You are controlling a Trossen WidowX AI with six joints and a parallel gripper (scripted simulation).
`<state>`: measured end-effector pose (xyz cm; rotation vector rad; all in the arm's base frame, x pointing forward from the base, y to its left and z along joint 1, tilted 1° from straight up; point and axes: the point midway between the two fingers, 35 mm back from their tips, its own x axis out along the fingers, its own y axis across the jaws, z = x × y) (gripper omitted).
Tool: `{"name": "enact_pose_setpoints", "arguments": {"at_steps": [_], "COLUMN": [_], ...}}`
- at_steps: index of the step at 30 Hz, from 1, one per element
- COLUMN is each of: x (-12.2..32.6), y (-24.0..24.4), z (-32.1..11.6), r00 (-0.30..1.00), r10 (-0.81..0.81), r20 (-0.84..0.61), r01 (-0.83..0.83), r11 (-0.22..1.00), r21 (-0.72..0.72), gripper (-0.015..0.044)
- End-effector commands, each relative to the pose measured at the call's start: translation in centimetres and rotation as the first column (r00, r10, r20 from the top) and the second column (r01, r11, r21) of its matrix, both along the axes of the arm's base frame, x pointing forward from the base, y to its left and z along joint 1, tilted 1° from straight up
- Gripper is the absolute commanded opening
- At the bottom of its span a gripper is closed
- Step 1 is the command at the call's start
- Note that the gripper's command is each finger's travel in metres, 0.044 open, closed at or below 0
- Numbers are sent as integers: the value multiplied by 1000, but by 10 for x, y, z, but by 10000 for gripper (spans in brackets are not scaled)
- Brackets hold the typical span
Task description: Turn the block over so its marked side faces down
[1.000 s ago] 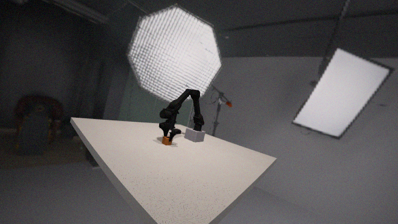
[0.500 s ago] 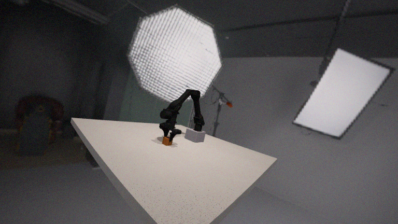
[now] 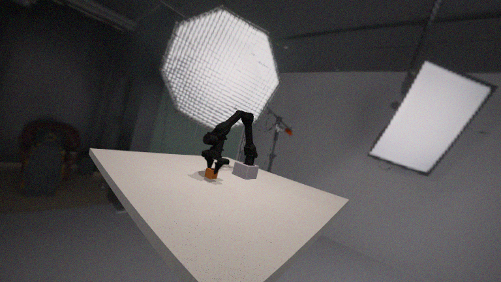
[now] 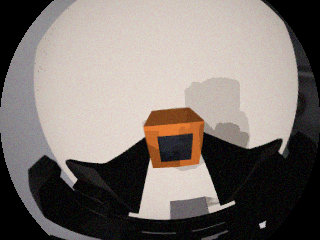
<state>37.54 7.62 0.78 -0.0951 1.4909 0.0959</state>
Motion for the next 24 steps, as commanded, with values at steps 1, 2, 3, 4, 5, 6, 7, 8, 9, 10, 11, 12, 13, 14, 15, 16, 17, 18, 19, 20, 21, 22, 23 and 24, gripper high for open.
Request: {"name": "enact_pose_setpoints", "arguments": {"at_steps": [1, 2, 3, 4, 5, 6, 7, 8, 9, 10, 11, 12, 13, 14, 15, 16, 17, 18, 19, 20, 21, 22, 23, 24], "x": [-1, -1, 0, 0, 0, 0, 0, 0, 0, 0, 0, 0, 0, 0, 0, -1, -1, -1, -2, -2, -2, -3, -3, -4], "y": [-1, -1, 0, 0, 0, 0, 0, 0, 0, 0, 0, 0, 0, 0, 0, 0, 0, 0, 0, -1, -1, -1, -1, -1], "z": [-3, -3, -4, -5, -5, -6, -6, -7, -7, -7, -8, -8, -8, -8, -9, -9, -9, -9, -9, -9, -8, -8, -8, -8], "r00": [999, 998, 997, 996, 994, 992, 990, 988, 986, 983, 980, 977, 974, 970, 967, 963, 958, 954, 949, 944, 939, 934, 929, 923], "r10": [1, 1, 1, 1, 1, 1, 1, 1, 1, 1, 1, 1, 1, 0, 0, 0, -1, -2, -2, -3, -3, -4, -5, -6], "r20": [47, 62, 78, 93, 108, 123, 138, 153, 168, 183, 198, 212, 227, 242, 256, 271, 286, 300, 314, 329, 343, 357, 371, 385], "r01": [-1, -1, -1, -2, -2, -3, -3, -3, -4, -4, -5, -5, -6, -6, -7, -7, -8, -8, -9, -9, -10, -10, -11, -11], "r11": [1000, 1000, 1000, 1000, 1000, 1000, 1000, 1000, 1000, 1000, 1000, 1000, 1000, 1000, 1000, 1000, 1000, 999, 999, 999, 999, 999, 999, 999], "r21": [1, 3, 4, 6, 8, 9, 11, 13, 15, 16, 18, 20, 22, 23, 25, 27, 29, 31, 33, 34, 36, 38, 40, 42], "gripper": [0, 0, 0, 0, 0, 0, 0, 0, 0, 0, 0, 0, 0, 0, 0, 0, 0, 0, 0, 0, 0, 0, 0, 0]}}
